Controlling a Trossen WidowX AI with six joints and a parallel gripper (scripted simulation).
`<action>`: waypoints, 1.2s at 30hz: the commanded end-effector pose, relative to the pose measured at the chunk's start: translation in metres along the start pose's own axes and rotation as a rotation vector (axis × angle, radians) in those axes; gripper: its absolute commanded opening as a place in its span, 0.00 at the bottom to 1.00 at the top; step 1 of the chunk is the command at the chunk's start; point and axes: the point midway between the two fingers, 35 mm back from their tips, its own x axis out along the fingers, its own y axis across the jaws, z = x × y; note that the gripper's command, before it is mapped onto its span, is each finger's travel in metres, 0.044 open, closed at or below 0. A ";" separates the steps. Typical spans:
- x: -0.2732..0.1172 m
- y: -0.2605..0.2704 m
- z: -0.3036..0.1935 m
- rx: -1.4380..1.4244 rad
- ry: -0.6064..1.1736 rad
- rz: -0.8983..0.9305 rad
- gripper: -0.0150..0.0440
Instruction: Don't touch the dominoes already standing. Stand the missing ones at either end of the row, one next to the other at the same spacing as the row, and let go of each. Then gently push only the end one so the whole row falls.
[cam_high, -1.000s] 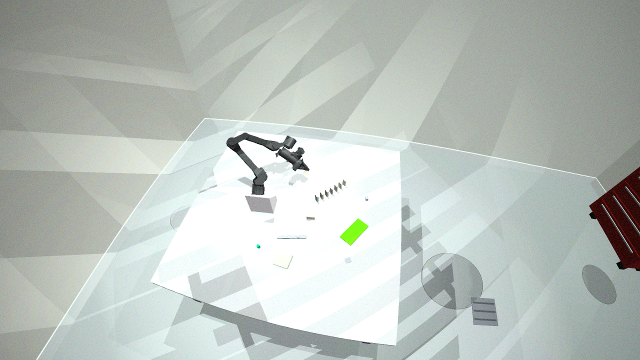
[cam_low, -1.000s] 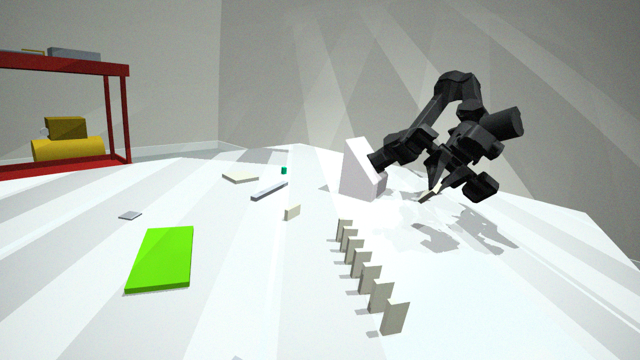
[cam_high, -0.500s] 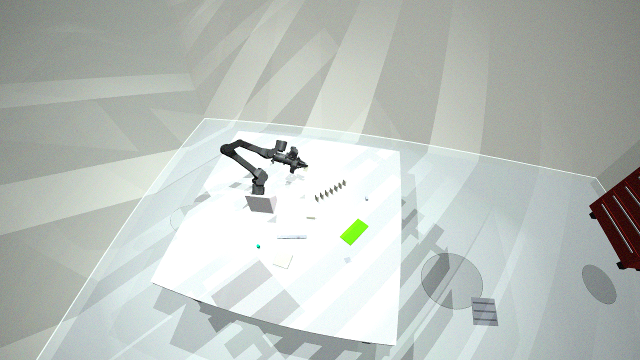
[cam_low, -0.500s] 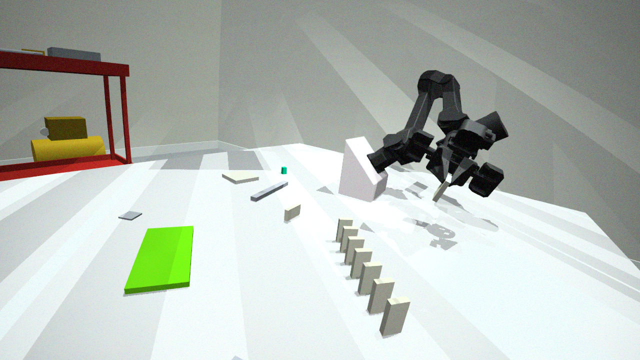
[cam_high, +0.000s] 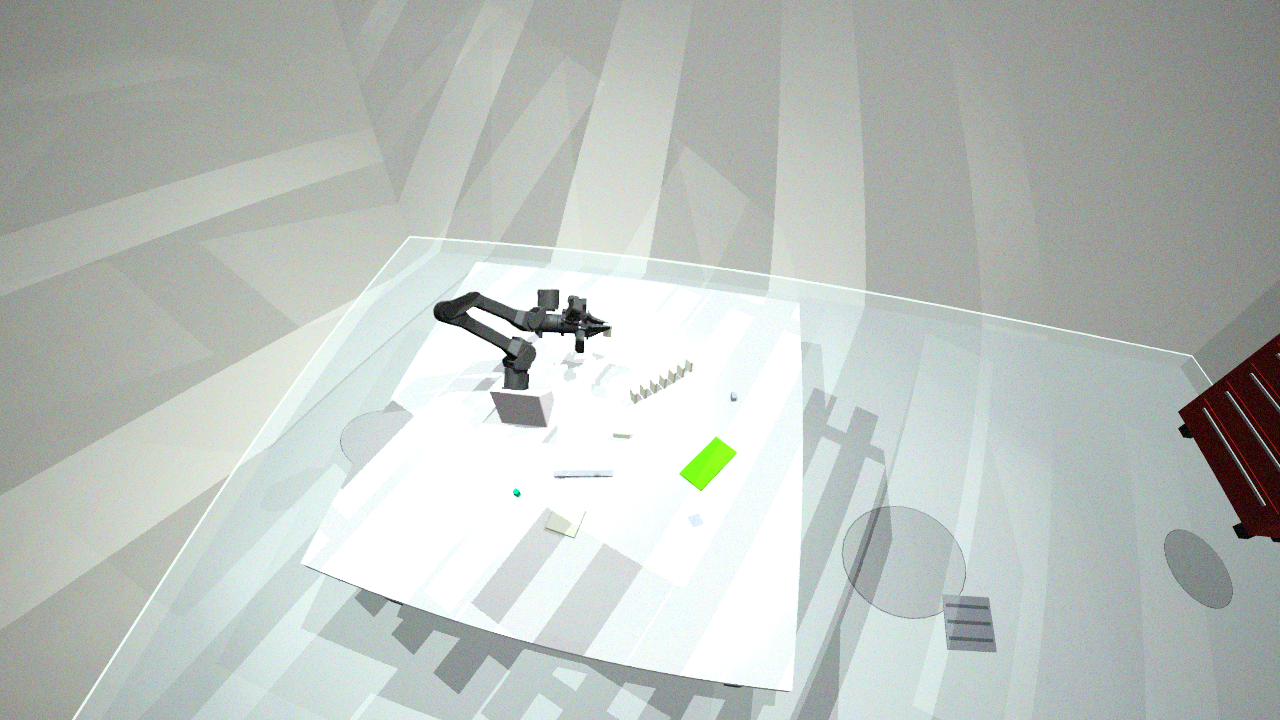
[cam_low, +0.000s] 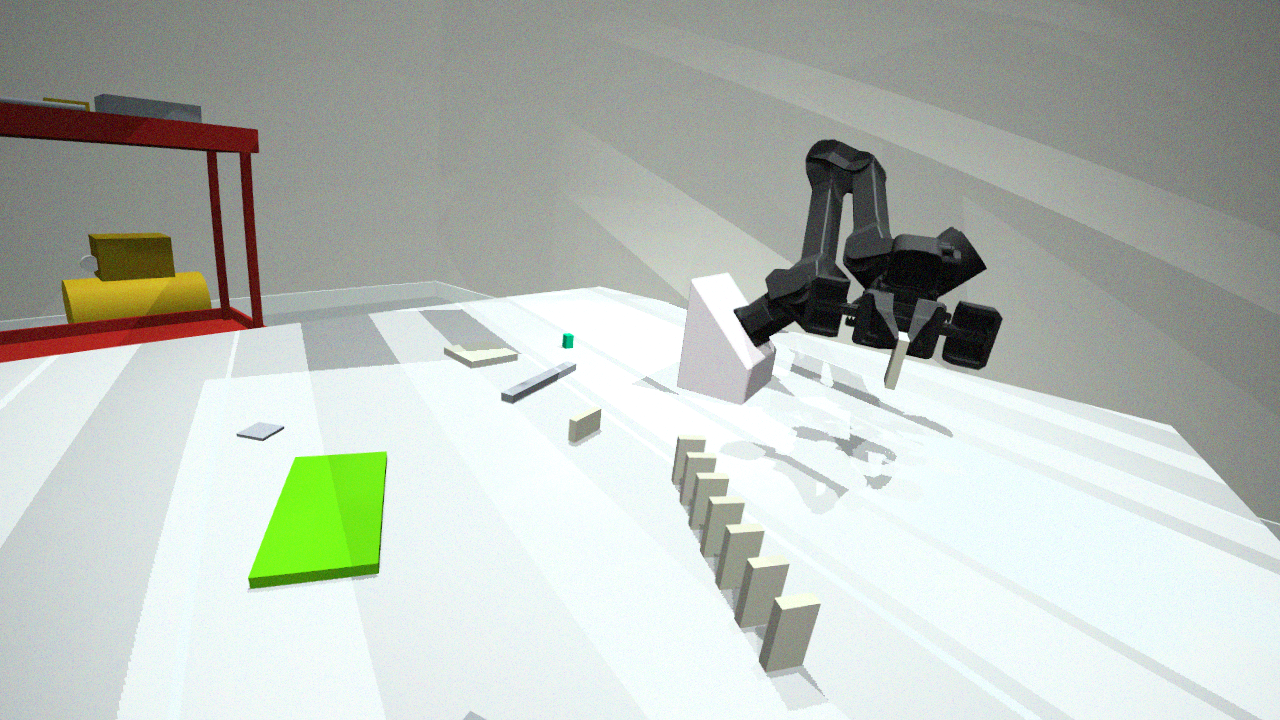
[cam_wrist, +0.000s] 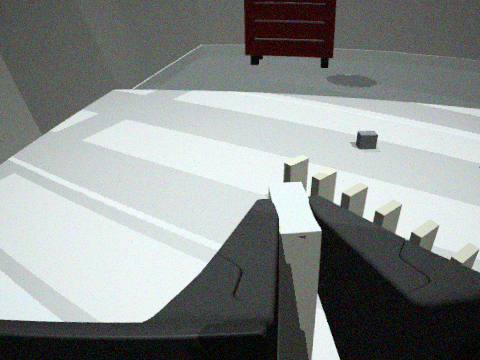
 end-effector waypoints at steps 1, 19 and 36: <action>-0.002 0.000 0.002 0.025 -0.019 0.006 0.30; -0.001 0.000 0.002 0.025 -0.019 0.006 0.30; 0.012 0.008 -0.017 0.032 -0.013 0.001 0.30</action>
